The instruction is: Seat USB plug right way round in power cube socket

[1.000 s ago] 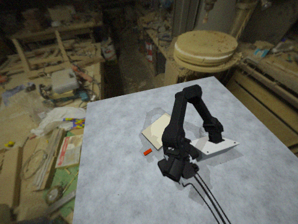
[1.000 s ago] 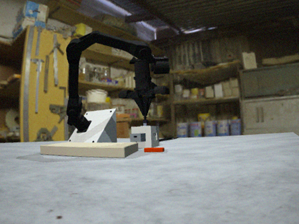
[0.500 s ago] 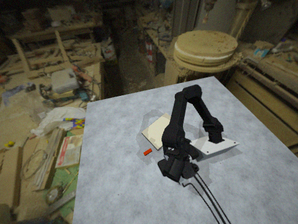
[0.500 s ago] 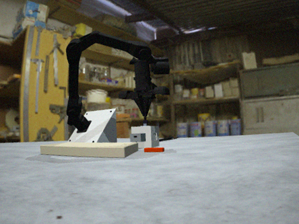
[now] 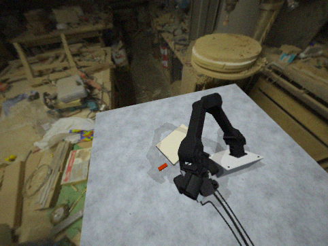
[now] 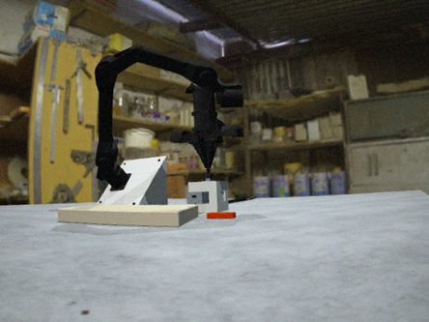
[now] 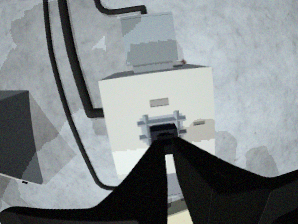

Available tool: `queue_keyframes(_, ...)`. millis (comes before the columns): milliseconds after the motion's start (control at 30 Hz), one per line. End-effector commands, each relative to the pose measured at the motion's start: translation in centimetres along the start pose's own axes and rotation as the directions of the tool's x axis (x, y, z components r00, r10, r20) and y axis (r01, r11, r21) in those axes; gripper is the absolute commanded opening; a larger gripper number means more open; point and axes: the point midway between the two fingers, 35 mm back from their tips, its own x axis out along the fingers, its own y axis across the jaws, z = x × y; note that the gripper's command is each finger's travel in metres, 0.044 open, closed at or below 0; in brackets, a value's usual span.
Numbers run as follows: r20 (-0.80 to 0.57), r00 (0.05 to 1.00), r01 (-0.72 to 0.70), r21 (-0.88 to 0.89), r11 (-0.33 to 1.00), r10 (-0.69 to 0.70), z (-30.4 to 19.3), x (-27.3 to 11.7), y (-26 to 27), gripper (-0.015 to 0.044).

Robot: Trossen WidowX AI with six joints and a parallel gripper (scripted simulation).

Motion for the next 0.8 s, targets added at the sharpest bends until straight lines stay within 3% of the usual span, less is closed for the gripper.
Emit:
queue_keyframes(0, -0.002, 1.0, 0.002, -0.003, 1.0, -0.002, -0.05, 0.07, -0.03, 0.0)
queue_keyframes(767, -0.002, 1.0, 0.002, -0.003, 1.0, -0.002, -0.08, 0.35, -0.03, 0.0)
